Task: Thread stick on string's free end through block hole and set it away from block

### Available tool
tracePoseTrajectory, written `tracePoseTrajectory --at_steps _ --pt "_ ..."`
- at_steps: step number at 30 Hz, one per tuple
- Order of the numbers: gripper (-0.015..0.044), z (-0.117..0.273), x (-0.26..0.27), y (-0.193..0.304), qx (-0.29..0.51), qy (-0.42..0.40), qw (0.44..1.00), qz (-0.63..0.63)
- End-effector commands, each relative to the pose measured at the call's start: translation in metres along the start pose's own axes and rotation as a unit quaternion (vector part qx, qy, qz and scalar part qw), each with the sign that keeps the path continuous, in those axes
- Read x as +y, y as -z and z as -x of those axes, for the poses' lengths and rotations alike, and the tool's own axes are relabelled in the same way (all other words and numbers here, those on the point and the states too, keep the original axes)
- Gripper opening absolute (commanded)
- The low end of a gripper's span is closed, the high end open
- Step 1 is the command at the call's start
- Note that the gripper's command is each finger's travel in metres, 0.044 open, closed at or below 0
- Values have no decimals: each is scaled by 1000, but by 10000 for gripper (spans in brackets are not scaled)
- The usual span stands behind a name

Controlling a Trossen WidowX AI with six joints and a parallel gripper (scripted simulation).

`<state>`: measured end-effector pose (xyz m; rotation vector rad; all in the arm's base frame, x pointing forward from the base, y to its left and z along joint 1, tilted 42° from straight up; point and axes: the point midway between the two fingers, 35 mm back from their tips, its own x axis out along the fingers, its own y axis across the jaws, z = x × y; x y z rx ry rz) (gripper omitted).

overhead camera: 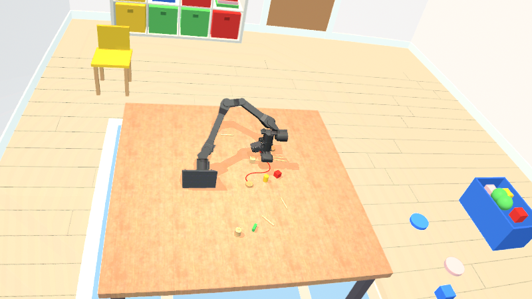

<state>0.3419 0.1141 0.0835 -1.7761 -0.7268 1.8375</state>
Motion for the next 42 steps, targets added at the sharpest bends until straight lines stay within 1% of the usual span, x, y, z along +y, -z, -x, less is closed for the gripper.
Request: tracePoseTrajectory --at_steps 1,29,33,34,38,40,42 --pt "0 2 0 -6 3 1 1000 -1" --pt "0 1 0 -37 2 1 1000 -2" --pt "105 0 1 -35 0 0 1000 -2" --pt "121 0 1 -35 0 0 1000 -2" --pt "121 2 1 -35 0 0 1000 -2" --pt "121 23 1 -32 0 -2 1000 -2" --pt "121 56 2 -32 -1 -2 1000 -2"
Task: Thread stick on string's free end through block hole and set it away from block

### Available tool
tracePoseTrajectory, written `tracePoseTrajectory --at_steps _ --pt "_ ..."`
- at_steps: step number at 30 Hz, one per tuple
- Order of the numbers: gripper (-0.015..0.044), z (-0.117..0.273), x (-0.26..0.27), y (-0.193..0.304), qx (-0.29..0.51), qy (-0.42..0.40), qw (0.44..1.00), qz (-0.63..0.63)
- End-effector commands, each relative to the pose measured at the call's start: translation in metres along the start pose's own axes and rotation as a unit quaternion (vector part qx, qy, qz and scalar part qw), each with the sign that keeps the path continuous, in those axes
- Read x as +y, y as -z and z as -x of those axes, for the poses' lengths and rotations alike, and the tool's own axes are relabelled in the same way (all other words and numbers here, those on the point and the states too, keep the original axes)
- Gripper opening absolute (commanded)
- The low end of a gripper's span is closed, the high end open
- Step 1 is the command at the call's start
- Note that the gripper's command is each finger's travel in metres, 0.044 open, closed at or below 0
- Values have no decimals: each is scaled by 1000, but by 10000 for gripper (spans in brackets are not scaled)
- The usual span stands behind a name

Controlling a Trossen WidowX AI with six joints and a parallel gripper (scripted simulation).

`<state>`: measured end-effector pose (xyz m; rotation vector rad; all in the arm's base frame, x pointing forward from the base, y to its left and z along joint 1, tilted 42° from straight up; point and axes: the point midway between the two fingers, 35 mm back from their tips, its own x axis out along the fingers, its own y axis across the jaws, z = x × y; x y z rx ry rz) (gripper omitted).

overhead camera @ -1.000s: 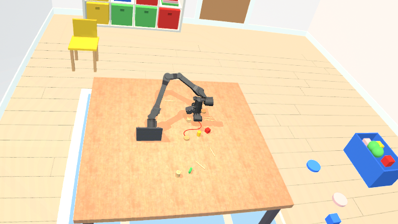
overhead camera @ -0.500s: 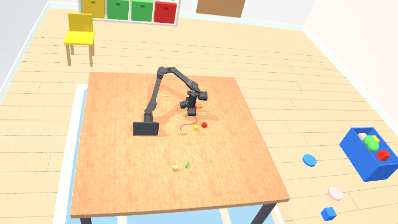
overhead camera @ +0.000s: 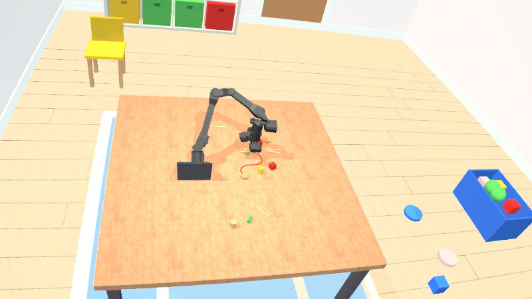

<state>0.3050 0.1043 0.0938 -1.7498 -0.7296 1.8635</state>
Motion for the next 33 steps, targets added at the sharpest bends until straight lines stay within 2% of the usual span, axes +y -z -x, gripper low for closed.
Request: tracePoseTrajectory --at_steps 1,3,14,19,24,29,33 --pt "121 56 2 3 12 -3 1000 2" --pt "121 67 2 2 12 -2 1000 1" --pt "121 61 1 1 10 0 1000 8" --pt "121 62 1 -6 8 -3 977 215" --pt "121 62 1 -14 6 -5 896 443" --pt "121 62 2 -22 5 -6 764 645" --pt "121 63 2 -26 4 -6 701 714"
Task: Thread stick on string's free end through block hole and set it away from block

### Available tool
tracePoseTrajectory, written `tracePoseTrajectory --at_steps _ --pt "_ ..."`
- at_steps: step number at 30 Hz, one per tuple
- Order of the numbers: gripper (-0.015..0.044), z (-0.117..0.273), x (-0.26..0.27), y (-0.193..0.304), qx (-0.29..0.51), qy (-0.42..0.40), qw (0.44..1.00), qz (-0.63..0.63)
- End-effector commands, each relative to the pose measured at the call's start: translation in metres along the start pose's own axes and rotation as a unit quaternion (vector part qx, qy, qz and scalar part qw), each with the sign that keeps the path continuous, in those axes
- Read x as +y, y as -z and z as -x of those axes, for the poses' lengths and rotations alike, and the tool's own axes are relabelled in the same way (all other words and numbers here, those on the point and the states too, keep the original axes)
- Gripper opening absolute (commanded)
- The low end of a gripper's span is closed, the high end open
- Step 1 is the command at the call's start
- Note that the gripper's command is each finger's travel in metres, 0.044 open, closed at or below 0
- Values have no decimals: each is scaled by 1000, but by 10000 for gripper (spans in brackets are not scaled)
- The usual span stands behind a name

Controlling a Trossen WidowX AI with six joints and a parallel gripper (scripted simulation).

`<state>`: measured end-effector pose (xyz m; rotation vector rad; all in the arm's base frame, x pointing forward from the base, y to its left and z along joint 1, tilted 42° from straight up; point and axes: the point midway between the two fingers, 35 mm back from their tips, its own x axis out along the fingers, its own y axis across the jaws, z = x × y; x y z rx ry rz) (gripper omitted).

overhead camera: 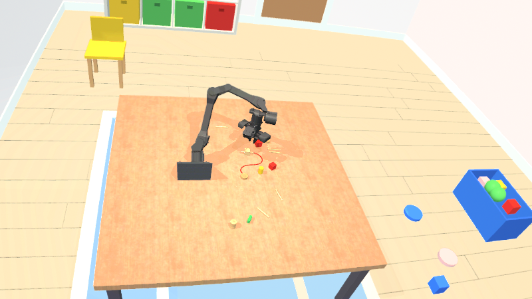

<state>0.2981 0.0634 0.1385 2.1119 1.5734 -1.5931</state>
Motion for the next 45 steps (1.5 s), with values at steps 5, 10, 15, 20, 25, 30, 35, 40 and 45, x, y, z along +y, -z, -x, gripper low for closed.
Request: tracePoseTrajectory --at_steps 5,10,15,20,25,30,35,40,45 --pt "121 3 -13 -15 -1 -1 876 483" --pt "121 3 -16 -17 -2 -1 815 579" --pt "121 3 -19 -21 -2 -1 743 669" --pt "121 3 -21 -23 -2 0 662 750" --pt "121 3 -24 -26 -1 0 571 821" --pt "121 3 -26 -29 -1 1 474 881" --pt "121 2 -28 -30 -1 1 376 927" --pt "121 2 -28 -31 -1 1 372 928" --pt "121 2 -28 -31 -1 1 372 928"
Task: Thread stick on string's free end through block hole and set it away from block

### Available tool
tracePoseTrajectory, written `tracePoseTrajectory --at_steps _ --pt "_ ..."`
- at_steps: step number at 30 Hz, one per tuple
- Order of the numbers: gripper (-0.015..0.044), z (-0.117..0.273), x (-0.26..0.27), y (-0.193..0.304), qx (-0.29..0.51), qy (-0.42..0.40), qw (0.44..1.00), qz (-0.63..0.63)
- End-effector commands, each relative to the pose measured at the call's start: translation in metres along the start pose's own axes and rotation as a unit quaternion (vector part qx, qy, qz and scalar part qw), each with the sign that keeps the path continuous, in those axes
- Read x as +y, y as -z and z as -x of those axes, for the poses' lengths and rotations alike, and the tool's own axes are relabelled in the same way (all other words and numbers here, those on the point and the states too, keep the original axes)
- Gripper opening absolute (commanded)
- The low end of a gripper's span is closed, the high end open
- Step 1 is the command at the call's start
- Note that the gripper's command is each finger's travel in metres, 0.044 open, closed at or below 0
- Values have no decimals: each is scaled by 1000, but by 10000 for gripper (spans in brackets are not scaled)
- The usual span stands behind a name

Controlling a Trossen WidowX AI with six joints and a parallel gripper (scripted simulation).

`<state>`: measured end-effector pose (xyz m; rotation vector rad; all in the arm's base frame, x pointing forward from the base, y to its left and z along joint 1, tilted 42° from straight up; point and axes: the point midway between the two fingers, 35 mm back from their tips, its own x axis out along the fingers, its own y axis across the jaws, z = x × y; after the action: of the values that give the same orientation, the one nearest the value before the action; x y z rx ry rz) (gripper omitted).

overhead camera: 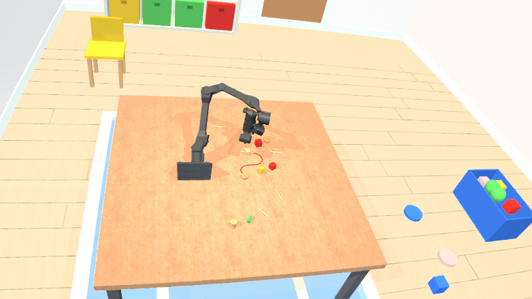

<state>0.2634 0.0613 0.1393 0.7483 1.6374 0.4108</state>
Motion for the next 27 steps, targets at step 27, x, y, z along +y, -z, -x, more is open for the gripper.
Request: tracePoseTrajectory --at_steps 27 --pt "121 -19 -4 3 -3 5 988 153"
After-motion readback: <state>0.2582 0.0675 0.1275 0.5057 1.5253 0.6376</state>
